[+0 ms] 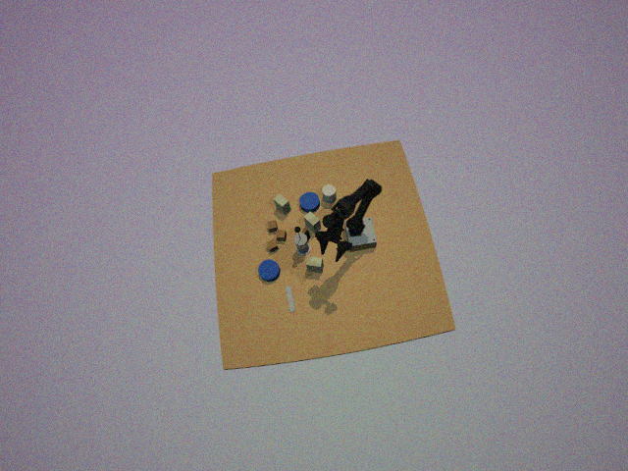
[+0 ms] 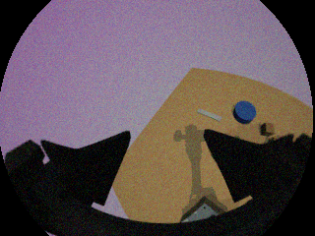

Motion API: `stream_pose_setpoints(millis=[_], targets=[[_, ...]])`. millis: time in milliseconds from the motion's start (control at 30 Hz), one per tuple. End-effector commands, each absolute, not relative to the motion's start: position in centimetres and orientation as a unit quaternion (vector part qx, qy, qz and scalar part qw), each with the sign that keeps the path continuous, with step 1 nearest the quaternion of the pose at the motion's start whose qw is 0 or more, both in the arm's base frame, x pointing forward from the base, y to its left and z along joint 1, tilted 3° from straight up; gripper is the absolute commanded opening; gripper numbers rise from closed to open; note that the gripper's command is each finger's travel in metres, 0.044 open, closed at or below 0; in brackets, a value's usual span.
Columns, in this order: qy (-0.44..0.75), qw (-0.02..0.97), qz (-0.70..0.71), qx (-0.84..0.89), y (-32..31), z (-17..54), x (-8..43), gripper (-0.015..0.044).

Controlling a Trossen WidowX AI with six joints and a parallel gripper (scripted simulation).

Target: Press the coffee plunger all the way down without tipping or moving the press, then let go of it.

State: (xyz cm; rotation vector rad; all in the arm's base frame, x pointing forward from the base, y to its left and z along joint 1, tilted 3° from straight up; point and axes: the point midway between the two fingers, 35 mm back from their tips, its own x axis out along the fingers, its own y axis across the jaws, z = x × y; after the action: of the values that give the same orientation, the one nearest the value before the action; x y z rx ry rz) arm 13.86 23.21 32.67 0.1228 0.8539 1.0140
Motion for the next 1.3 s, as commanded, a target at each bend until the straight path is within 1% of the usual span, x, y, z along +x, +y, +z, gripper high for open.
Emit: stream_pose_setpoints(millis=[0, 200, 333, 400, 533, 767, 1267], targets=[[0.354, 0.847, 0.393, 0.049, 19.4, 31.3, 18.1, 0.0440], [0.300, 0.920, 0.250, 0.025, 11.9, 29.2, 23.0, 0.0440], [0.274, 0.951, 0.142, 0.001, 6.2, 27.7, 25.0, 0.0440], [0.268, 0.958, 0.106, -0.008, 4.4, 27.2, 25.4, 0.0440], [0.267, 0.958, 0.102, -0.009, 4.2, 26.3, 25.4, 0.0440], [0.267, 0.958, 0.102, -0.009, 4.3, 21.3, 25.2, 0.0440], [0.267, 0.959, 0.101, -0.009, 4.5, 20.5, 26.5, 0.0440]])
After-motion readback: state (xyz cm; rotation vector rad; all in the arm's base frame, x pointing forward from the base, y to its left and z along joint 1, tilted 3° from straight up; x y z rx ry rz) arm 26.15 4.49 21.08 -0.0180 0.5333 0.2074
